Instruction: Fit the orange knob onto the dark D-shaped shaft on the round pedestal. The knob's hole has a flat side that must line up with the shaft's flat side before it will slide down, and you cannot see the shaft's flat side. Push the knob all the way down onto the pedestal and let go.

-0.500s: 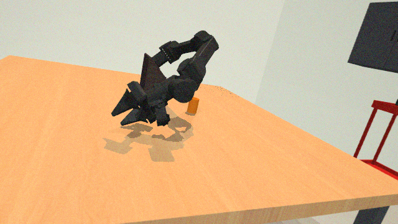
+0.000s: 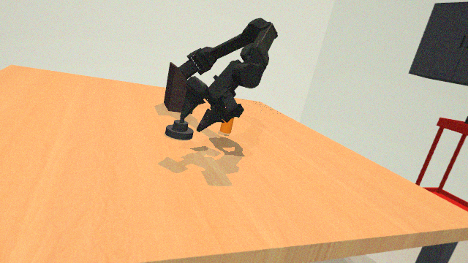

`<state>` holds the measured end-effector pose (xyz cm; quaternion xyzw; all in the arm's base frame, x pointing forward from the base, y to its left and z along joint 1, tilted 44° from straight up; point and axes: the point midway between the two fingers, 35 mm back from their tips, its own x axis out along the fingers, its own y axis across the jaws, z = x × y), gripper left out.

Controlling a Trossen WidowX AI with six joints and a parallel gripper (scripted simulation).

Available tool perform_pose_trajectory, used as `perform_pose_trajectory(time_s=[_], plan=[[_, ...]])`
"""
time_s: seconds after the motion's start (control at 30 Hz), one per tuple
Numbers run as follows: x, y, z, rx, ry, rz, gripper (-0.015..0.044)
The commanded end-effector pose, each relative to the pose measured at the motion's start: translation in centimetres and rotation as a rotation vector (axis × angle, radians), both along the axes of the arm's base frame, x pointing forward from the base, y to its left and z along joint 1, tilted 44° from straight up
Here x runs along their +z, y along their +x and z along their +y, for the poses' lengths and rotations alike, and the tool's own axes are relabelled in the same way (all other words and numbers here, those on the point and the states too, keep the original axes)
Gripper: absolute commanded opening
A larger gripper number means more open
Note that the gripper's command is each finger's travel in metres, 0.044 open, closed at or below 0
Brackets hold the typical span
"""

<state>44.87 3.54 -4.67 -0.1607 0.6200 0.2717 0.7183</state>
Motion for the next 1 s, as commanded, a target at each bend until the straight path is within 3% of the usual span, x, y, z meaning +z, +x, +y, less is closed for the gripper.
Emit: perform_pose_trajectory(time_s=[0.0, 0.47, 0.97], plan=[[3.5, -4.6, 2.5, -0.095, 0.148, 0.070, 0.0440], [12.7, -20.3, 8.6, -0.374, 0.569, 0.323, 0.0440], [12.0, -20.5, 10.0, -0.377, 0.574, 0.327, 0.0440]])
